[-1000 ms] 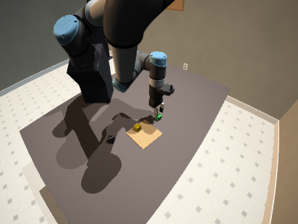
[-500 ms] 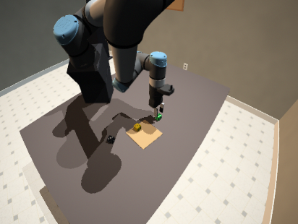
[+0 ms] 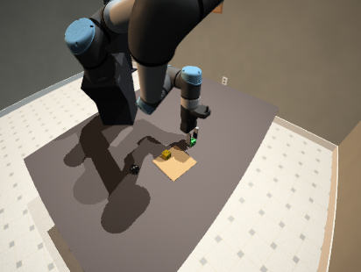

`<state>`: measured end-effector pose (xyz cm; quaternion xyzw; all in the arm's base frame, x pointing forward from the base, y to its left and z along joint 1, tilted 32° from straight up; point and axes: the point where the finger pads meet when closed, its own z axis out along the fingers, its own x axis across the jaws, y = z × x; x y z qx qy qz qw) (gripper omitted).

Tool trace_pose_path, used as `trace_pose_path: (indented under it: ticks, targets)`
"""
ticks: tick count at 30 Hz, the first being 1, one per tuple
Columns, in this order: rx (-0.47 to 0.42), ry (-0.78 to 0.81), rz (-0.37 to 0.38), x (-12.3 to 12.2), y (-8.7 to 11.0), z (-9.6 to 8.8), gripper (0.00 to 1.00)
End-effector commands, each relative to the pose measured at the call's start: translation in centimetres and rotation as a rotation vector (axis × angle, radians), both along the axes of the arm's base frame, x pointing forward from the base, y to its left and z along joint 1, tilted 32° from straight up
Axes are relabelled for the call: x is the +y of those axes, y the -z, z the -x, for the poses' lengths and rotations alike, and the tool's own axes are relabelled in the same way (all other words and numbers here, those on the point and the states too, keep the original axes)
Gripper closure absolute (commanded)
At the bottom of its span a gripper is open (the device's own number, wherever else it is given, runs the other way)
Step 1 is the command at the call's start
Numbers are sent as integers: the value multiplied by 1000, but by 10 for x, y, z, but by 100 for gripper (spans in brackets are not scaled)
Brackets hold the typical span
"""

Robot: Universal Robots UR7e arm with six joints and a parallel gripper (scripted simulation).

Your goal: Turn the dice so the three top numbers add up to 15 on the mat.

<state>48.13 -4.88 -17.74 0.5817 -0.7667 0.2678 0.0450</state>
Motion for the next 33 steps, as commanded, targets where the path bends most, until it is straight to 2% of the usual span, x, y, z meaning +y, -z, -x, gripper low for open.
trace_pose_path:
  ticks: [1, 12, 33]
  targets:
    - [-1, -1, 0, -5, 9, -3, 13]
    - [-1, -1, 0, -10, 19, -6, 13]
    - [-1, -1, 0, -10, 19, -6, 13]
